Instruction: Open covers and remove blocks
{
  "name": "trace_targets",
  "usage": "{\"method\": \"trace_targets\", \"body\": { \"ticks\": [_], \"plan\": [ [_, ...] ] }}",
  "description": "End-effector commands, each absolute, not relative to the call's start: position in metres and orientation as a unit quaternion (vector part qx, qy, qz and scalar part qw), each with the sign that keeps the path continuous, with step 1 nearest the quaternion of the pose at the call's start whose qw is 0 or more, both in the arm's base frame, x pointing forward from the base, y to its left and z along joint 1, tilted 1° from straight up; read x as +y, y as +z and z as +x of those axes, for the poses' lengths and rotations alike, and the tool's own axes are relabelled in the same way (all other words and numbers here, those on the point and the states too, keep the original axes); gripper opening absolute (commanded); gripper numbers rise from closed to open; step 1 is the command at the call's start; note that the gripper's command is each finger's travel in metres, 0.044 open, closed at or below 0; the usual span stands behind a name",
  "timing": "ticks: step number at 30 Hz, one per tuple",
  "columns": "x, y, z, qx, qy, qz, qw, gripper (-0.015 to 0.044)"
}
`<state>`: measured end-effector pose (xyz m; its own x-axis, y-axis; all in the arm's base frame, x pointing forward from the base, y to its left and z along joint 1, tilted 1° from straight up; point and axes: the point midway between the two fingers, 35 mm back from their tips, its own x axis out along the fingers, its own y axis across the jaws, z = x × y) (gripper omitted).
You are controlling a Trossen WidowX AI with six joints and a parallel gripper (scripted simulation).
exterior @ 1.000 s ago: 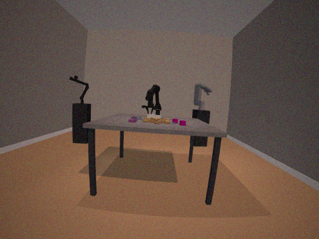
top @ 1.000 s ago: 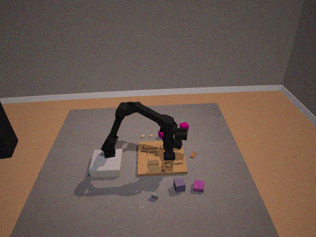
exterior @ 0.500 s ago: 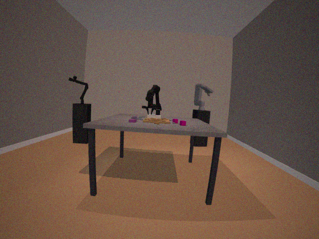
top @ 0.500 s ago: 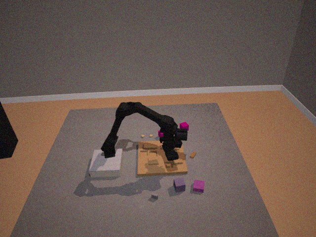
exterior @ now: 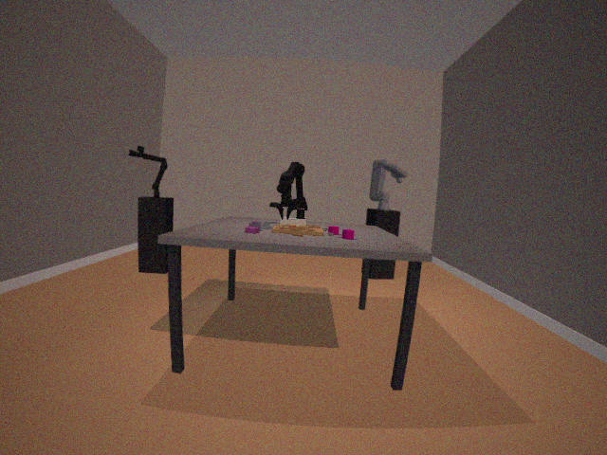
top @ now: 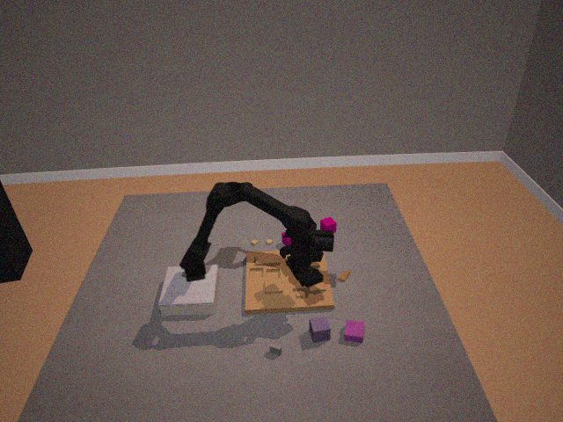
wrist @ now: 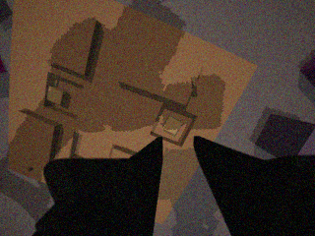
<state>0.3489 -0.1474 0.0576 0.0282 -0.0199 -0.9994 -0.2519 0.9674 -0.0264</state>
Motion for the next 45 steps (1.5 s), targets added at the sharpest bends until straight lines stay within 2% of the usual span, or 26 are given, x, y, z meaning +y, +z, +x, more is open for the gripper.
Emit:
{"method": "trace_targets", "body": {
  "ticks": [1,25,45],
  "plan": [
    [-0.147,0.054,0.347,0.692,0.1,-0.115,0.705,0.0144],
    [-0.147,0.046,0.347,0.664,0.222,-0.239,0.673,0.0144],
    [-0.147,0.042,0.347,0.687,0.134,-0.15,0.699,0.0144]
  ]
}}
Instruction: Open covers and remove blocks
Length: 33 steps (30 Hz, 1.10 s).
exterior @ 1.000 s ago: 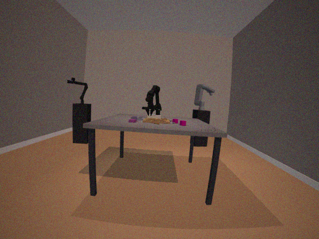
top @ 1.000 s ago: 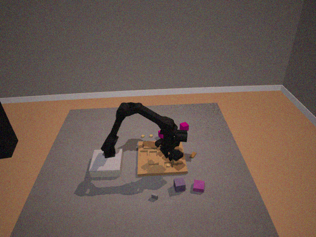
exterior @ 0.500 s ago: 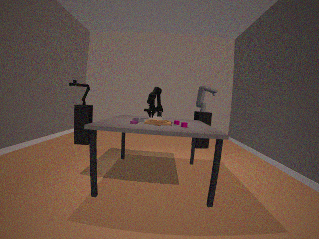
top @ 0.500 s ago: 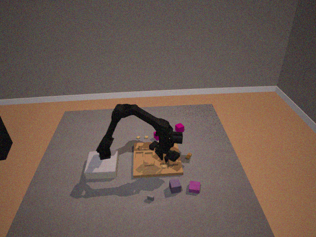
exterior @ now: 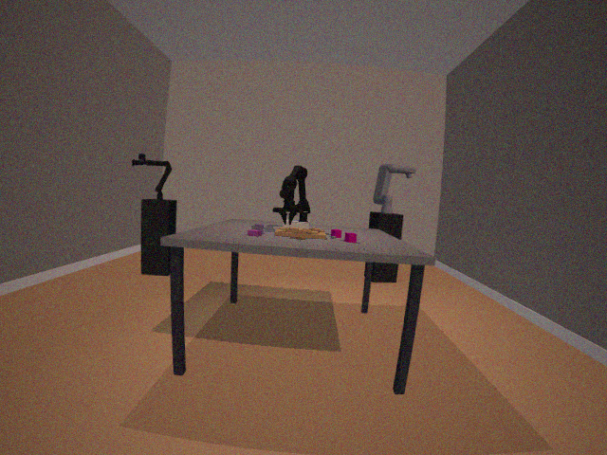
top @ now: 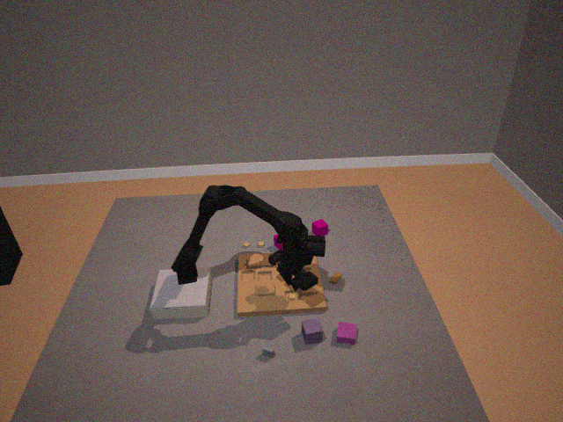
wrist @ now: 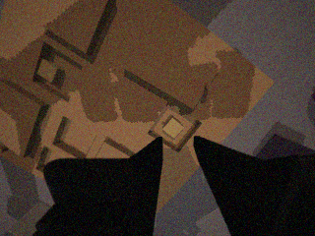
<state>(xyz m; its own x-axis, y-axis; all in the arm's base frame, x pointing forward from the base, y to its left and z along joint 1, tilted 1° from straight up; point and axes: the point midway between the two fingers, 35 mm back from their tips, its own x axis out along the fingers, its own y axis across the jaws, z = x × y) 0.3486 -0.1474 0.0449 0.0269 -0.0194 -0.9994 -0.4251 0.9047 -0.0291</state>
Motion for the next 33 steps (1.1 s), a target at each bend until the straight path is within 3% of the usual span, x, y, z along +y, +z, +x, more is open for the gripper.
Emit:
{"method": "trace_targets", "body": {
  "ticks": [1,33],
  "plan": [
    [-0.1472,0.0422,0.347,0.688,0.129,-0.145,0.7,0.0144],
    [-0.1481,0.0354,0.3464,0.699,-0.037,0.024,0.714,0.0144]
  ]
}}
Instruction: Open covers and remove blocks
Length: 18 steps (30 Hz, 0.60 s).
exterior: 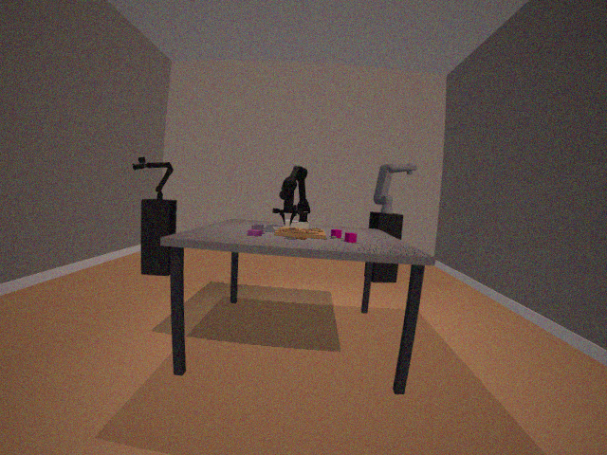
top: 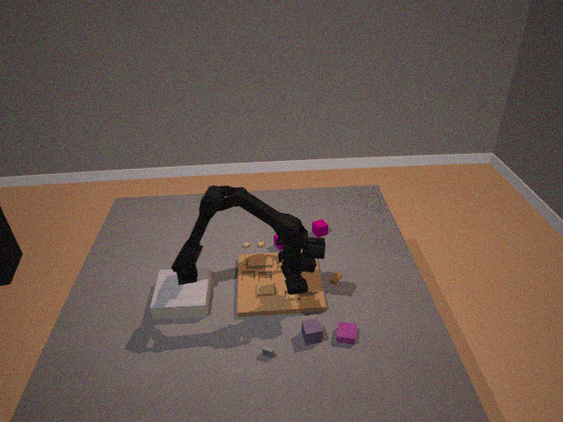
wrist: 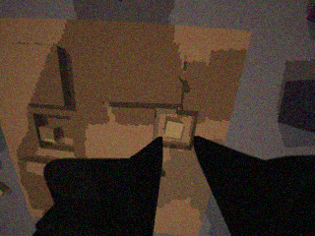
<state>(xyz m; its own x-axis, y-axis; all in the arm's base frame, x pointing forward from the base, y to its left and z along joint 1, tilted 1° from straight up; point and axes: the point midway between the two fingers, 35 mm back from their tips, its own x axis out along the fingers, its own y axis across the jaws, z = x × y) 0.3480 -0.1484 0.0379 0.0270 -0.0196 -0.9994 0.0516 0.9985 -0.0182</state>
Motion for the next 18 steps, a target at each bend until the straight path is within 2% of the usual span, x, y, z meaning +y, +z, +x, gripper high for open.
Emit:
{"method": "trace_targets", "body": {
  "ticks": [1,18],
  "plan": [
    [-0.1481,0.0352,0.3464,0.698,-0.042,0.029,0.714,0.0144],
    [-0.1473,0.0325,0.3462,0.691,-0.107,0.095,0.708,0.0144]
  ]
}}
